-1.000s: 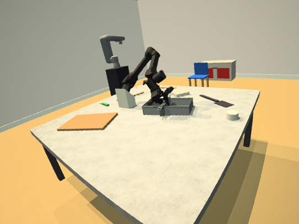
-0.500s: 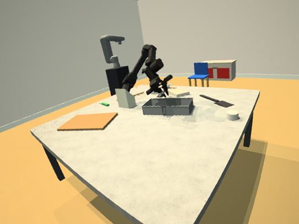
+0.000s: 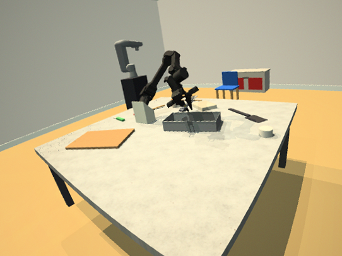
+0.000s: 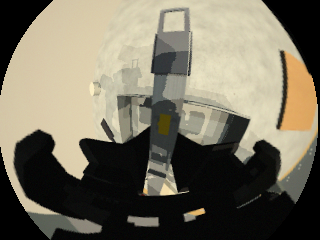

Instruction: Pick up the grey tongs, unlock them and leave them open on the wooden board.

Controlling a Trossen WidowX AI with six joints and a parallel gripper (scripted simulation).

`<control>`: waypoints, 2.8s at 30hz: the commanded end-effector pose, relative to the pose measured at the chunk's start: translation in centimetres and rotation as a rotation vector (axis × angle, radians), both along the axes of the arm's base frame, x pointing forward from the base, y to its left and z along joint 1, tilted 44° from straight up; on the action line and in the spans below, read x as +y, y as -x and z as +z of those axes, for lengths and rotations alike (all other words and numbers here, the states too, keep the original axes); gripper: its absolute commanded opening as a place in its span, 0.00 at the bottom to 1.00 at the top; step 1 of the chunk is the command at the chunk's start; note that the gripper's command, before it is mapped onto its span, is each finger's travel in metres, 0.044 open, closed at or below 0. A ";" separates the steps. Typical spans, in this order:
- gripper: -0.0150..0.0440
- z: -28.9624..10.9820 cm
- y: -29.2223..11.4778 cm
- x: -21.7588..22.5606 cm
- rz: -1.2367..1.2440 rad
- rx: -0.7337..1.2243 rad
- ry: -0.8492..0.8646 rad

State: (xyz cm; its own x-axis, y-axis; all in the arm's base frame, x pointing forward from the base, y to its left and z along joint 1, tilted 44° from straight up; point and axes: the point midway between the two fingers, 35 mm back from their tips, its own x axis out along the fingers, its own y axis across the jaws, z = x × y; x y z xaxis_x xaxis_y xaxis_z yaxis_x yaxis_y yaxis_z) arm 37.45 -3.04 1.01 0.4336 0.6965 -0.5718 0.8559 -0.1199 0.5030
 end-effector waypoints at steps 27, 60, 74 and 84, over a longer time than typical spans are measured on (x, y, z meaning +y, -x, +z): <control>0.00 -0.1 1.2 -0.3 0.300 0.291 0.120; 0.00 -8.3 6.5 -15.5 0.002 0.570 0.079; 0.00 -13.1 13.4 -22.3 -0.151 0.737 0.002; 0.00 -14.7 16.3 -24.1 -0.199 0.791 -0.030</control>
